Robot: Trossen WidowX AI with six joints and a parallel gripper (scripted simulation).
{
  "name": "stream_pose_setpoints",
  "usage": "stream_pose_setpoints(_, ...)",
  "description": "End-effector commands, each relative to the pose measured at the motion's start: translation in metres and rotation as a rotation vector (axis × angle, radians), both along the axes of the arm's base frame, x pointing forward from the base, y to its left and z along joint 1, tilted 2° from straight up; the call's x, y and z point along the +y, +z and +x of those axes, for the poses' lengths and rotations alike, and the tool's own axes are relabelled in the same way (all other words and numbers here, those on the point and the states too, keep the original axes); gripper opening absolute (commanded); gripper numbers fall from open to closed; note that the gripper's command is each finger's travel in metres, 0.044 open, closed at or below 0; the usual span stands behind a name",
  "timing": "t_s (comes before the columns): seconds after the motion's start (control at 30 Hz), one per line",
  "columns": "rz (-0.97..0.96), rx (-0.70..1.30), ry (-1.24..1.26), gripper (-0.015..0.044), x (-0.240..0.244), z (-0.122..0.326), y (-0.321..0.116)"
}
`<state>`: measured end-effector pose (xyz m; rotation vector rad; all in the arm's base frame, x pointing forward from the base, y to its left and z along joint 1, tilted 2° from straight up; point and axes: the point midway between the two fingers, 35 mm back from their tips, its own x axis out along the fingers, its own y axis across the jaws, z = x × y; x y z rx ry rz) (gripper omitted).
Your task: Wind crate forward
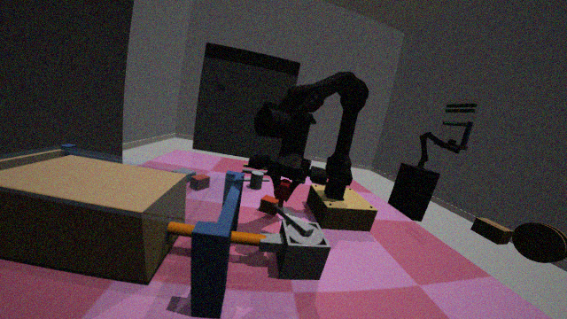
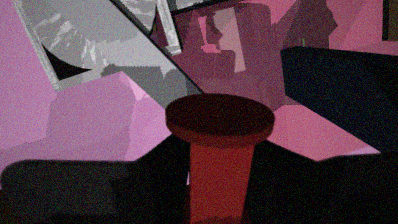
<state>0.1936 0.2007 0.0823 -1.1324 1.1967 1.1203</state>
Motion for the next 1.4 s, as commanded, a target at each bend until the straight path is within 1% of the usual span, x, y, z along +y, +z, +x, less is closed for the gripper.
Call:
stream_pose_setpoints(0.0, 0.002, 0.004, 0.005, 0.0, 0.001, 0.0, -0.003)
stream_pose_setpoints(0.5, 0.003, 0.004, 0.005, 0.0, 0.007, 0.007, -0.002)
stream_pose_setpoints(1.37, 0.005, 0.002, 0.005, 0.0, 0.031, 0.025, 0.0)
